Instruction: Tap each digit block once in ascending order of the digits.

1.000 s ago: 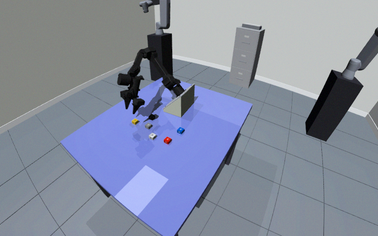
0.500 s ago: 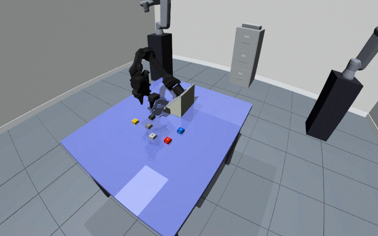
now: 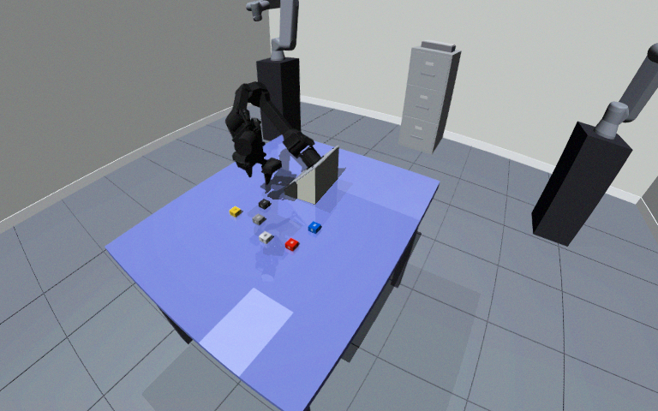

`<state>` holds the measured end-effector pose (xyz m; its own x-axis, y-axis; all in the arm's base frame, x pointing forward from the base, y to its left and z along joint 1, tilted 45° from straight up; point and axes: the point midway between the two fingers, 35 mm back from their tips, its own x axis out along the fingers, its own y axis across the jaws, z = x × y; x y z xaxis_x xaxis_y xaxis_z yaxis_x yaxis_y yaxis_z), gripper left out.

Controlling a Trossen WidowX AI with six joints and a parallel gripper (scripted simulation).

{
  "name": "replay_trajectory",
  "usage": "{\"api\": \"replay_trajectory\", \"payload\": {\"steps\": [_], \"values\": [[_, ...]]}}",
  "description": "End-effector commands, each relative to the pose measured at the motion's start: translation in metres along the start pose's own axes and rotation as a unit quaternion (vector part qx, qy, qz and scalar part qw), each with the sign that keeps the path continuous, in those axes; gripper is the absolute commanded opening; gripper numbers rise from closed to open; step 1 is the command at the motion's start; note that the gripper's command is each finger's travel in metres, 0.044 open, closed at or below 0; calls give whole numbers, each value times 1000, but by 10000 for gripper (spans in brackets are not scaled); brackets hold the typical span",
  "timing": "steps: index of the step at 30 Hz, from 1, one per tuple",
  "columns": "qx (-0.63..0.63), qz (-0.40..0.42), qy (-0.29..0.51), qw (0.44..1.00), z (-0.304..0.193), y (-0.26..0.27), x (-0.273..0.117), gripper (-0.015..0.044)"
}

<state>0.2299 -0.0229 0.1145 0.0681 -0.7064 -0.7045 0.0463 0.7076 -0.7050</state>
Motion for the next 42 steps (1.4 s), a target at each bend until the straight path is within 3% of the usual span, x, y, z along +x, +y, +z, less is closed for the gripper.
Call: {"api": "replay_trajectory", "payload": {"steps": [1,8,16,39,42], "values": [[1,1,2,1000,-1,0,0,400],[1,1,2,1000,1,1,-1,400],[3,2,1,1000,66,31,-1,400],[3,2,1,1000,66,31,-1,400],[1,9,0,1000,63,65,-3,400]]}}
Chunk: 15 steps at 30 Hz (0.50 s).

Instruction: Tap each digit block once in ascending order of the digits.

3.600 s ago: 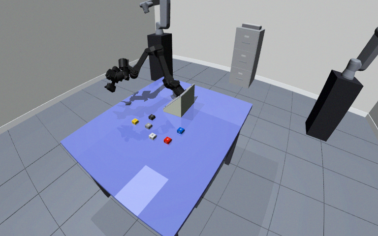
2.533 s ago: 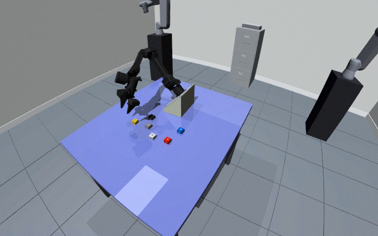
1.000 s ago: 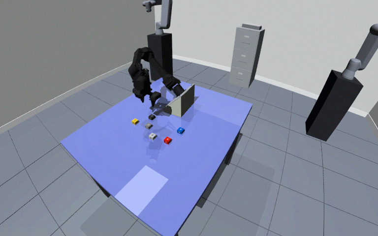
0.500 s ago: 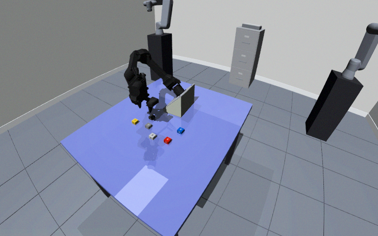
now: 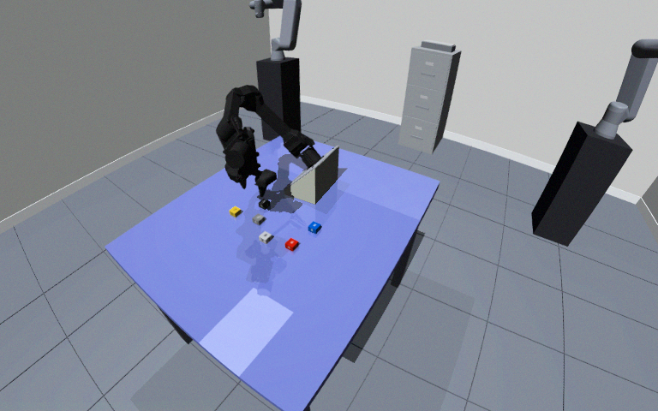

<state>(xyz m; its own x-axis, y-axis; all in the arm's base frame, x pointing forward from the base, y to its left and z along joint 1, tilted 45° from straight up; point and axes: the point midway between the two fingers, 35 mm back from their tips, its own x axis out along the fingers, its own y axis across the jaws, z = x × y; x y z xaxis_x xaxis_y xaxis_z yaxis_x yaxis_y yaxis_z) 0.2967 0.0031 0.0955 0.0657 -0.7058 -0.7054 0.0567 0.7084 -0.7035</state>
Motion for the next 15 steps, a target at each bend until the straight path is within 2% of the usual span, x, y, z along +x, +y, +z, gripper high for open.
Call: {"api": "replay_trajectory", "payload": {"steps": [1,11,15], "values": [[-5,13,-2,1000,-6,52,-4,400],[-3,9,1,1000,-75,190,-3,400],[-3,7,1,1000,-80,195,-2,400]]}}
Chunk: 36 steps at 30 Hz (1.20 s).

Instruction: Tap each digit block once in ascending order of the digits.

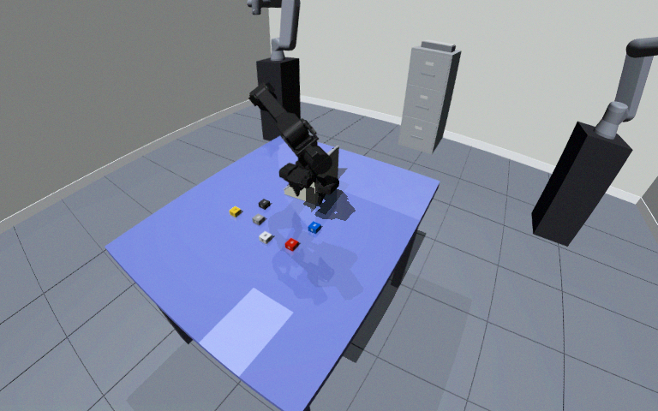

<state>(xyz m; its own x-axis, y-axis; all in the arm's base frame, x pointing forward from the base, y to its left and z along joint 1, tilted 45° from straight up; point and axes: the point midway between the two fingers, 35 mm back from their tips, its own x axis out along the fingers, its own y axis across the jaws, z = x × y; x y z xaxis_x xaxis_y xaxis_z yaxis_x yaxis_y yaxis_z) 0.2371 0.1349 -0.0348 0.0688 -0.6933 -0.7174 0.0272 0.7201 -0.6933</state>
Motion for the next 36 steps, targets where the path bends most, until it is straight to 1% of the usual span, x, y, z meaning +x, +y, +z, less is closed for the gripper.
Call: {"api": "replay_trajectory", "payload": {"steps": [1,21,23,30,32,36], "values": [[12,-2,2,1000,-10,14,3,400],[12,-1,2,1000,-8,14,2,400],[11,0,1,1000,9,14,1,400],[13,-2,-1,1000,101,-8,1,400],[14,-3,-1,1000,110,-12,2,400],[14,-3,-1,1000,110,-12,2,400]]}}
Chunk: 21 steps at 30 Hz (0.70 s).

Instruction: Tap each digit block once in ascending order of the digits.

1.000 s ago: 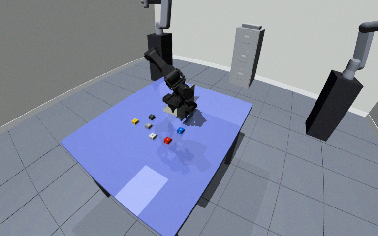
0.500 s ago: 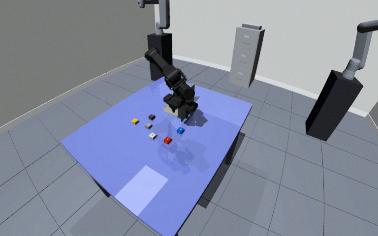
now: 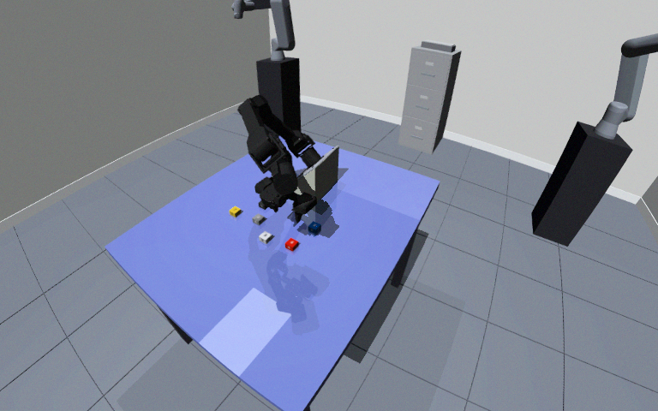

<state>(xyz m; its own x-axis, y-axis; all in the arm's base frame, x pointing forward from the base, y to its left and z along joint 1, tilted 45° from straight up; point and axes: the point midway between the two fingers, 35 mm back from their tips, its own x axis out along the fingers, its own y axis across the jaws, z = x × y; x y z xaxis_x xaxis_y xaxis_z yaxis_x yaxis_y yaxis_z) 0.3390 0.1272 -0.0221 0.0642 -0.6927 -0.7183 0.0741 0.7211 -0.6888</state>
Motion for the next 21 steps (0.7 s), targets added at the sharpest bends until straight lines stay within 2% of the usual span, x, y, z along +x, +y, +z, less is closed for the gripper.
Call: {"api": "replay_trajectory", "payload": {"steps": [1,17,19,21], "values": [[-10,-3,-3,1000,7,0,-1,400],[-10,-3,-3,1000,7,0,-1,400],[-10,-3,-3,1000,11,-13,-1,400],[-10,-4,-3,1000,18,-47,-2,400]]}}
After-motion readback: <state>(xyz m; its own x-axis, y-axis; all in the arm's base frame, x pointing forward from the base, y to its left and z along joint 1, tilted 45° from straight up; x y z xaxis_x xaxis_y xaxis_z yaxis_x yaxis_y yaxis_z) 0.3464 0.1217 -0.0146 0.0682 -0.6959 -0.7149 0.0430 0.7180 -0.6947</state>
